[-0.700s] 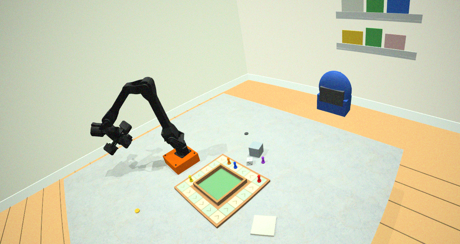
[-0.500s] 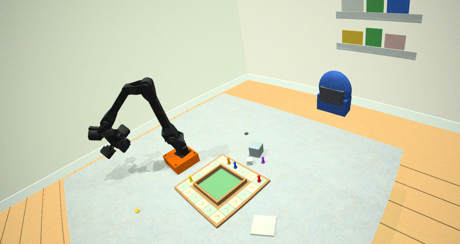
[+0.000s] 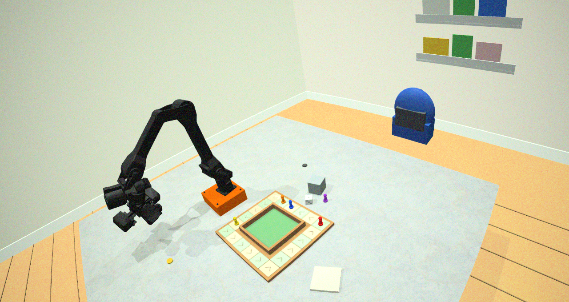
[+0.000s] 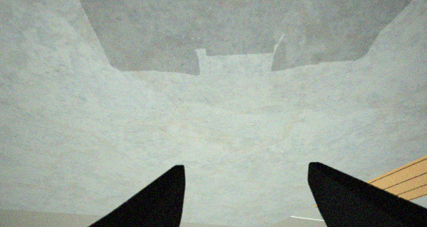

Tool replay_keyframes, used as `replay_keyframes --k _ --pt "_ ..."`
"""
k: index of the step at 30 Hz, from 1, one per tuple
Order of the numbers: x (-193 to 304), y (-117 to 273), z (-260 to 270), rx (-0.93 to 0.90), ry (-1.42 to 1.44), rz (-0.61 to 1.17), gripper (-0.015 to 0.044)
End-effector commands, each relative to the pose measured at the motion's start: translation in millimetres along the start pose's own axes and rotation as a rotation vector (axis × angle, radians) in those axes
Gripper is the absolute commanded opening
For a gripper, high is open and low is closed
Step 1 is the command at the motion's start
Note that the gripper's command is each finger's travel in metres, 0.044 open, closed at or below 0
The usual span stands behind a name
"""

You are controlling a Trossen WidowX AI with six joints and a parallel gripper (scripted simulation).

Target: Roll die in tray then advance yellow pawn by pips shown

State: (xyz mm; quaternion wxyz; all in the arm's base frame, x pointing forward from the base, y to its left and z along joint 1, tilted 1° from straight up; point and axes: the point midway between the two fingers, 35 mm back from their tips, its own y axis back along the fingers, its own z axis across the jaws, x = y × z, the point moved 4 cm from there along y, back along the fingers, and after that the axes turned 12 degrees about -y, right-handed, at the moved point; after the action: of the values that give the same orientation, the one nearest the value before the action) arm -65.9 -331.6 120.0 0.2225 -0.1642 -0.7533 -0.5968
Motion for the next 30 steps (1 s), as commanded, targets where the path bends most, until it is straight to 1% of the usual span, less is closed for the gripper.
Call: replay_keyframes --k 1,9,15,23,30 --pt "-54.0 35.2 -12.3 0.087 0.071 -0.094 0.0275" --pt "-152.5 94.7 -8.4 0.17 0.085 -0.26 0.0275" --pt "-232.1 149.8 27.5 0.184 0.105 -0.405 0.0275" --pt "-310.7 215.8 115.0 0.135 0.151 -0.557 0.0275" --pt "-346.6 259.3 218.0 0.052 0.204 -0.634 0.0275"
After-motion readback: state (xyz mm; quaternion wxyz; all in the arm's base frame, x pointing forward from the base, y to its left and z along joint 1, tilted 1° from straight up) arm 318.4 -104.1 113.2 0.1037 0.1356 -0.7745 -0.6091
